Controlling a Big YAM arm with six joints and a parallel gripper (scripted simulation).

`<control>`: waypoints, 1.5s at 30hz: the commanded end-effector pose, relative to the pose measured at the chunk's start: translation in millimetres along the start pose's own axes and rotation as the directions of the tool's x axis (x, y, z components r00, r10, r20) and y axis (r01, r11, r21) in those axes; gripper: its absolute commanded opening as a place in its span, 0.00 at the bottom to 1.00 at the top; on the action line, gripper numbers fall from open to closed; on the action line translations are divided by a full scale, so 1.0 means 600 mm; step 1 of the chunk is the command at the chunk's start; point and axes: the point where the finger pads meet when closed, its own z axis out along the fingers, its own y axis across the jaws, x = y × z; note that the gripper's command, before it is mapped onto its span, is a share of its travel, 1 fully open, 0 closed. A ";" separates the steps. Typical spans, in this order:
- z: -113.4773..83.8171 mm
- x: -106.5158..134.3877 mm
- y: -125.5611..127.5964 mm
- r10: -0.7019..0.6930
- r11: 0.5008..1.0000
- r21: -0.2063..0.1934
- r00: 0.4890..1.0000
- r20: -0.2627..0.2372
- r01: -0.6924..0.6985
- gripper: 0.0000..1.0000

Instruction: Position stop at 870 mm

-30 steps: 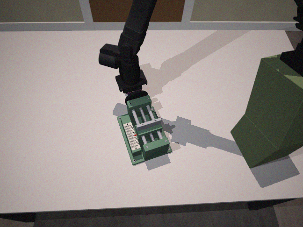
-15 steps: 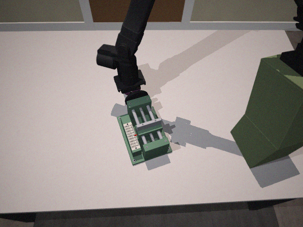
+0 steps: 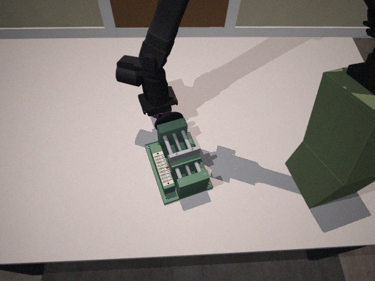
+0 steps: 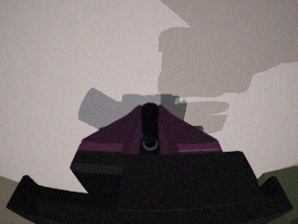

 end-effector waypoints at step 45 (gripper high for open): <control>-0.088 -0.010 0.078 -0.001 0.997 -0.075 1.000 0.023 0.003 0.06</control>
